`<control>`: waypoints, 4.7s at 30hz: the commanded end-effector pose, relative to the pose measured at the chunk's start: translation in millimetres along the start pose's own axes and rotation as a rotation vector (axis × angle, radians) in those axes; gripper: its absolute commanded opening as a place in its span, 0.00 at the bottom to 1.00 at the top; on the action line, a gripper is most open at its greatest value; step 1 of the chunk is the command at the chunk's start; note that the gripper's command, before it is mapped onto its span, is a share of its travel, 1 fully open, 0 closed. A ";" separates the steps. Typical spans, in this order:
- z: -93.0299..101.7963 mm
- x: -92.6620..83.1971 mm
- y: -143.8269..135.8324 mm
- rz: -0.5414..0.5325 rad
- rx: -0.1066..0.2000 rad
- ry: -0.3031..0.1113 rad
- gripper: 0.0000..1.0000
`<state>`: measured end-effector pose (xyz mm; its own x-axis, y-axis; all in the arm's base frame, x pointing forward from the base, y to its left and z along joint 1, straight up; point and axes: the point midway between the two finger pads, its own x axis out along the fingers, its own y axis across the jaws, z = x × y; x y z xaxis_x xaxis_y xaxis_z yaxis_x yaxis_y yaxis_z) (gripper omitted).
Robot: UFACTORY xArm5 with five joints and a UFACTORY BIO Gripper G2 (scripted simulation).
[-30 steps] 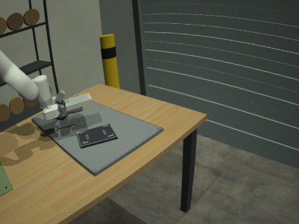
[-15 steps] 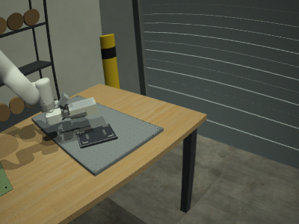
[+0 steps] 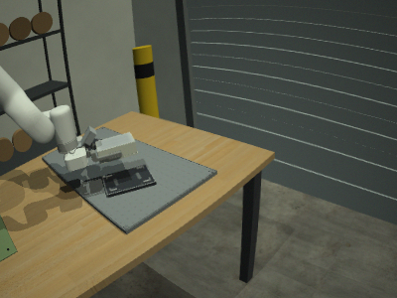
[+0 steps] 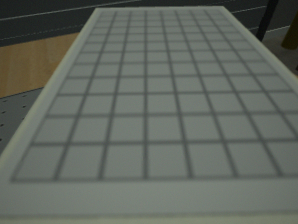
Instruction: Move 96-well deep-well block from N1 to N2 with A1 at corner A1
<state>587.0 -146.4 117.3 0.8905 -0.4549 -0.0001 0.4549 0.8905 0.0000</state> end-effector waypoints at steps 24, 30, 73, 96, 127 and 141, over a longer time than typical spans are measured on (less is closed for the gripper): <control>2.0 14.4 -34.3 0.001 0.001 -0.004 0.00; 2.0 14.3 -34.1 0.000 0.001 -0.004 0.00; -38.1 14.2 -33.4 0.000 0.001 -0.004 0.00; -66.1 14.3 -33.3 0.000 0.001 -0.004 0.00; -66.1 14.2 -33.3 0.000 0.001 -0.004 0.00; -66.1 14.1 -33.3 0.000 0.001 -0.004 0.00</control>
<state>583.3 -182.2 49.3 0.8907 -0.4546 0.0000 0.4546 0.8907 0.0000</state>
